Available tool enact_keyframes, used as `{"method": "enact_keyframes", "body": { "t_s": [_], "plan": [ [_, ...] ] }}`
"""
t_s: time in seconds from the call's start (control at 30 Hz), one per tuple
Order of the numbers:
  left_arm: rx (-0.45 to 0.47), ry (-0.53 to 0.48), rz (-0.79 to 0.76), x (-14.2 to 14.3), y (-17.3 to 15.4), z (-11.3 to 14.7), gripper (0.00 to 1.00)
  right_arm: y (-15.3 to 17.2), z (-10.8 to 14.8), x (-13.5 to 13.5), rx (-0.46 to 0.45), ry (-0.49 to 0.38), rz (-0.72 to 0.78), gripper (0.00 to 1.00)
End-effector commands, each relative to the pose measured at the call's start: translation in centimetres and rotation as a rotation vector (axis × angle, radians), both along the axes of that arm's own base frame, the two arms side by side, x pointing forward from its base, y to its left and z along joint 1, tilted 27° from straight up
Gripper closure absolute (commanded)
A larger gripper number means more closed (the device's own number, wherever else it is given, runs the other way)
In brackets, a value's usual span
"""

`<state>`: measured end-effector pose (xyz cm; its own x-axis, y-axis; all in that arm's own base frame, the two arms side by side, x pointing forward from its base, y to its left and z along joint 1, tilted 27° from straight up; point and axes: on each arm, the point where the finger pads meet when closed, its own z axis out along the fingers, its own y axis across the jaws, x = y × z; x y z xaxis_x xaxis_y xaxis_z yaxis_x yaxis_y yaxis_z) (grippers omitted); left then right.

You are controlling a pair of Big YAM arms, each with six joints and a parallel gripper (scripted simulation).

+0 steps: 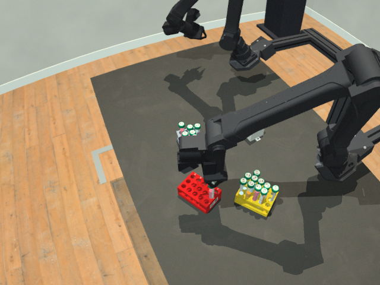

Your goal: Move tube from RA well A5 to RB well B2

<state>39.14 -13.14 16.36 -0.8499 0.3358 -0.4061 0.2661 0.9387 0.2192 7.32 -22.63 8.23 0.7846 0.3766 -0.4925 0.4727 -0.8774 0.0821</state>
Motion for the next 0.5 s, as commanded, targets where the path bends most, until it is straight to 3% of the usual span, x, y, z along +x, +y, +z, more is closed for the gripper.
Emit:
{"method": "enact_keyframes", "body": {
  "t_s": [0.0, 0.47],
  "plan": [
    [0.005, 0.012, 0.005, 0.16, 0.51, -1.02, 0.70, -0.54, 0.62, 0.40, -0.014, -0.011, -0.001, 0.70],
    [0.005, 0.012, 0.005, 0.34, 0.57, -1.51, 0.70, -0.54, 0.62, 0.40, -0.014, -0.011, -0.001, 0.70]
  ]
}}
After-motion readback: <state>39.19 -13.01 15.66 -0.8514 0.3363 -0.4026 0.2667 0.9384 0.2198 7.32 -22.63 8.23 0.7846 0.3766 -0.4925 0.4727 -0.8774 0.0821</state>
